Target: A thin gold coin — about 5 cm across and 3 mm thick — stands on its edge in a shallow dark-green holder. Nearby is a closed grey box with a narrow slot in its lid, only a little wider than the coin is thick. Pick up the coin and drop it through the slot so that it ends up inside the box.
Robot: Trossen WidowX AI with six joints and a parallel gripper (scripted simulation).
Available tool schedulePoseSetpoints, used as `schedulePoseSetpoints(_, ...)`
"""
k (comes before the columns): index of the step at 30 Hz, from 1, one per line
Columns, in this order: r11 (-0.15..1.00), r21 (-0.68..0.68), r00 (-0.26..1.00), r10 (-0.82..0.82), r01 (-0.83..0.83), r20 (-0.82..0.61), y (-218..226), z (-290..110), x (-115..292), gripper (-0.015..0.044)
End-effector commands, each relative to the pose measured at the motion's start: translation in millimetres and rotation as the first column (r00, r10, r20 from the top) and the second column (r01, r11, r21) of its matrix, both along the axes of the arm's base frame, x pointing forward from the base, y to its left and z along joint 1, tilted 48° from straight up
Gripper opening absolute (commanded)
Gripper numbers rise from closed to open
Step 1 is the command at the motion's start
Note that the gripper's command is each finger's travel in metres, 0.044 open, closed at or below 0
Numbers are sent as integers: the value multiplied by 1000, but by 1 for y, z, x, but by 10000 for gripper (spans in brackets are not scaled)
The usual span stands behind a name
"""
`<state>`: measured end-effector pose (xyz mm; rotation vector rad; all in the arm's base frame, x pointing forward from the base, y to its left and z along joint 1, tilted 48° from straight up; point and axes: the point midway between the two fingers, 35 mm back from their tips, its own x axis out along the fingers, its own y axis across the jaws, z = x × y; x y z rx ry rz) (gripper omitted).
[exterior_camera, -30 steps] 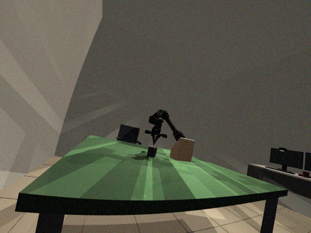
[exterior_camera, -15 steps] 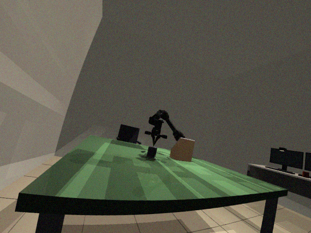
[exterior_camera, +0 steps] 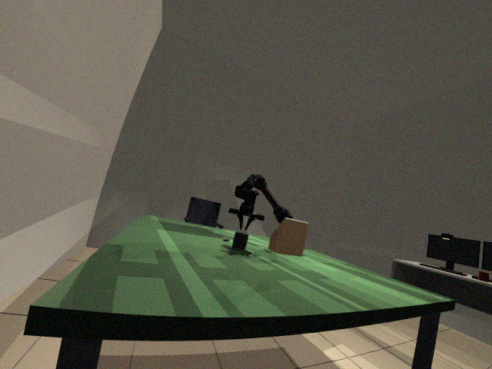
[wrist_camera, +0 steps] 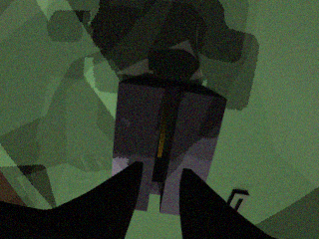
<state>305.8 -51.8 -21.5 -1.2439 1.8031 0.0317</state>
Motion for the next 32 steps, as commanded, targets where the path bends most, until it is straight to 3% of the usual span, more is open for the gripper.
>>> schedulePoseSetpoints(1, 1000, -1, 1000, -1, 1, 1, 0, 0, 0, 161)
schedulePoseSetpoints(9, 1000, -1, 1000, -1, 1, 1, 0, 0, 0, 161)
schedulePoseSetpoints(20, 1000, -5, 1000, 4, -4, -7, 36, 34, 1, 440)
schedulePoseSetpoints(32, 1000, -8, 1000, 4, -5, -9, 43, 41, 0, 440)
